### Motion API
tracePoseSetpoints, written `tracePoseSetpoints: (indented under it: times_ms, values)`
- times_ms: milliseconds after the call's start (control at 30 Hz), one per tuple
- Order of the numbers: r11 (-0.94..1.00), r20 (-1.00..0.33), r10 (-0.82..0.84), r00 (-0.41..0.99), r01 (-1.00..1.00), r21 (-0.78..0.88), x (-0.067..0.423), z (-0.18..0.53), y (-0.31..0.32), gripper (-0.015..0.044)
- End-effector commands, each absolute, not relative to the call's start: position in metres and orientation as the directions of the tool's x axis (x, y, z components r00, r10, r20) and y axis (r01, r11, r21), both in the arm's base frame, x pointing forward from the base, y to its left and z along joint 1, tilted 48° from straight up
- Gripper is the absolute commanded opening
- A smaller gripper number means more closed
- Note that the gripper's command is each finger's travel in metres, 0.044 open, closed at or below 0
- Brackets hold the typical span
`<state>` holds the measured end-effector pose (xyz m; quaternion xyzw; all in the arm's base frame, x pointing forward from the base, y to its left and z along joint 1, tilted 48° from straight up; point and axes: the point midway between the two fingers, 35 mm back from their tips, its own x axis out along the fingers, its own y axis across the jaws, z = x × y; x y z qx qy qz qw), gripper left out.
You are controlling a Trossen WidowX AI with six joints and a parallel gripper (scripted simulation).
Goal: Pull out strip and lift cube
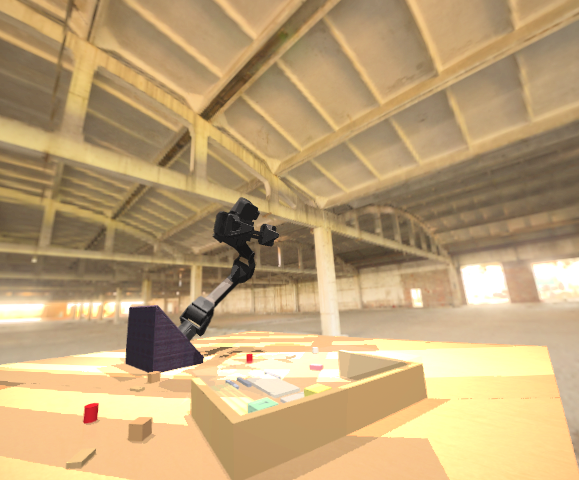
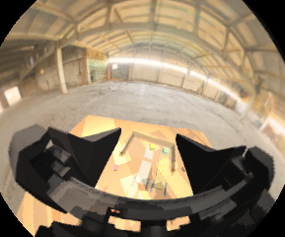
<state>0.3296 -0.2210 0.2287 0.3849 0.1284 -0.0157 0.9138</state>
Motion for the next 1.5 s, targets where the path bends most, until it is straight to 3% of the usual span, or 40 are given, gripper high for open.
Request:
tracePoseSetpoints:
  times_ms: [0,167,600,800,1100,1333,1467]
  values:
    - [0.693,-0.344,0.189,0.92,0.124,0.71,0.321,0.16,-0.195,0.04]
    - [0.675,-0.404,0.315,0.859,0.097,0.731,0.302,0.102,-0.16,0.04]
    - [0.674,-0.406,0.32,0.856,0.095,0.732,0.301,0.1,-0.159,0.04]
    - [0.648,-0.53,0.4,0.747,0.179,0.741,0.324,0.072,-0.167,0.0242]
    - [0.631,-0.686,0.591,0.424,0.286,0.721,0.348,0.014,-0.158,0.0006]
    - [0.63,-0.69,0.712,0.129,0.314,0.71,0.353,-0.017,-0.136,0.0]
    - [0.629,-0.681,0.727,0.085,0.315,0.711,0.355,-0.018,-0.131,0.0]
